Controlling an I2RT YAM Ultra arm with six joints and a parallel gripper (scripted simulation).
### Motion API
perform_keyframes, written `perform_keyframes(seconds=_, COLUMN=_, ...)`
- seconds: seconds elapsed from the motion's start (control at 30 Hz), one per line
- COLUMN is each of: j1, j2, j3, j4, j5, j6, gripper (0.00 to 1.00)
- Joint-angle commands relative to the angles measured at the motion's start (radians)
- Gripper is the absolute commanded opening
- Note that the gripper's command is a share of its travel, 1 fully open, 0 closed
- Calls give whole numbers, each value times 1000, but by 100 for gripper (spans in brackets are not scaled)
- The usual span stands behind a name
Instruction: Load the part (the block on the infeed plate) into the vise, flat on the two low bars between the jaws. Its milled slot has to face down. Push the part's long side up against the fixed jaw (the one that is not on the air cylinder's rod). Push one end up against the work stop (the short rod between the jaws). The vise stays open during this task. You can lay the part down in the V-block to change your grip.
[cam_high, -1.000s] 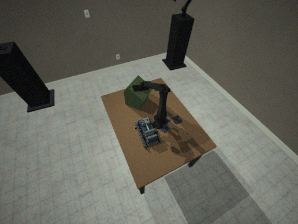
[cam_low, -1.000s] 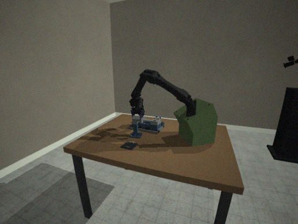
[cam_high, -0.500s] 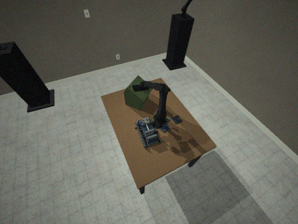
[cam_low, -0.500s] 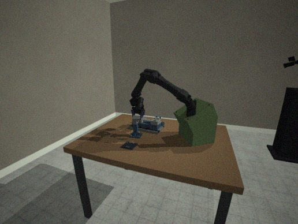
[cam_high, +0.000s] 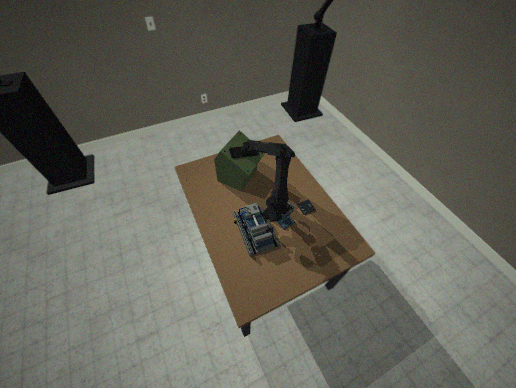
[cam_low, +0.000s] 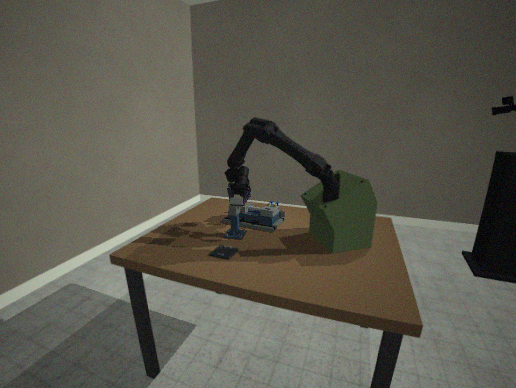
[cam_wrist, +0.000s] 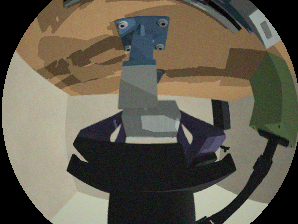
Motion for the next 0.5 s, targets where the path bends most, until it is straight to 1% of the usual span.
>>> perform_keyframes(seconds=0.0, j1=-26, j2=-49, j3=29, j4=-43, j5=-16, j6=-12, gripper=0)
perform_keyframes(seconds=0.47, j1=-32, j2=-61, j3=34, j4=-71, j5=-16, j6=-25, gripper=0)
